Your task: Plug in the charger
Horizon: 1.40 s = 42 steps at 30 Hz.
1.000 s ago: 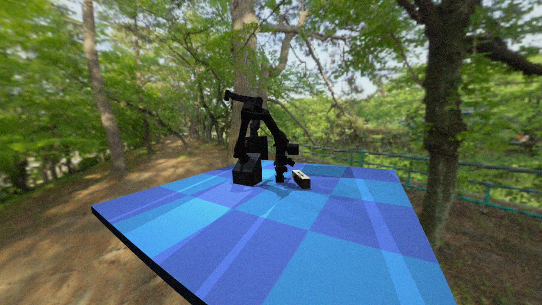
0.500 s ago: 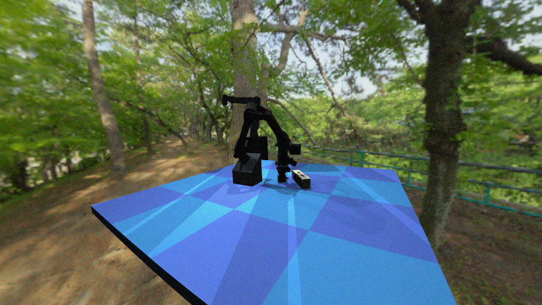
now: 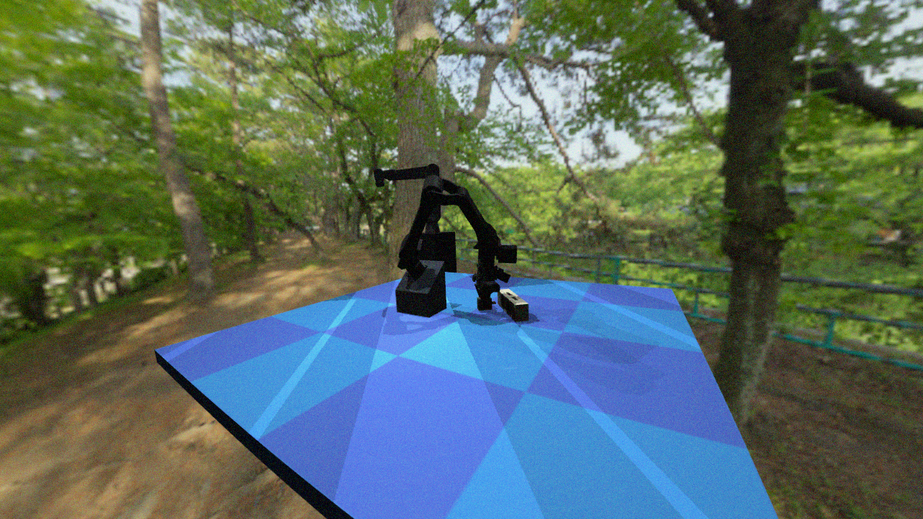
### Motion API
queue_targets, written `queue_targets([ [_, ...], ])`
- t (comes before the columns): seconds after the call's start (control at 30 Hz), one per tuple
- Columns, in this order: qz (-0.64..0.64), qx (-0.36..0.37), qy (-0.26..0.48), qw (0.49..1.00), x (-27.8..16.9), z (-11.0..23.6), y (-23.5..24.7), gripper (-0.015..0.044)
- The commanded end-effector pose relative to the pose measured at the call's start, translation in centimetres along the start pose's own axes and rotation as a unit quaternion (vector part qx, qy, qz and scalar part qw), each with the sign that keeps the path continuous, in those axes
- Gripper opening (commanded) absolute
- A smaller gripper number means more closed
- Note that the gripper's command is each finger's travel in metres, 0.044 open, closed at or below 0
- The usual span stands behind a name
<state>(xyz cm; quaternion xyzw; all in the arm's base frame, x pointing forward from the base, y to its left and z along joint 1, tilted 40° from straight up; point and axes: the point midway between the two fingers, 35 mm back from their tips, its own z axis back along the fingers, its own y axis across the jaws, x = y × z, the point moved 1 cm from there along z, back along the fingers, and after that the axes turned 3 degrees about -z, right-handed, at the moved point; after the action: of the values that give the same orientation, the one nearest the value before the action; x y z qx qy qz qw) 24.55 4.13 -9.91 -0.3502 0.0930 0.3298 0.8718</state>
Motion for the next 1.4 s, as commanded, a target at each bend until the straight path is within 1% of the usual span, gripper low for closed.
queue_targets([
  [0.0,0.006,0.002,-0.001,1.000,0.5,0.1,0.2,0.0000],
  [0.4,0.015,0.002,-0.001,1.000,1.7,0.1,0.4,0.0000],
  [1.37,0.015,0.002,-0.001,1.000,2.1,0.2,0.5,0.0000],
])
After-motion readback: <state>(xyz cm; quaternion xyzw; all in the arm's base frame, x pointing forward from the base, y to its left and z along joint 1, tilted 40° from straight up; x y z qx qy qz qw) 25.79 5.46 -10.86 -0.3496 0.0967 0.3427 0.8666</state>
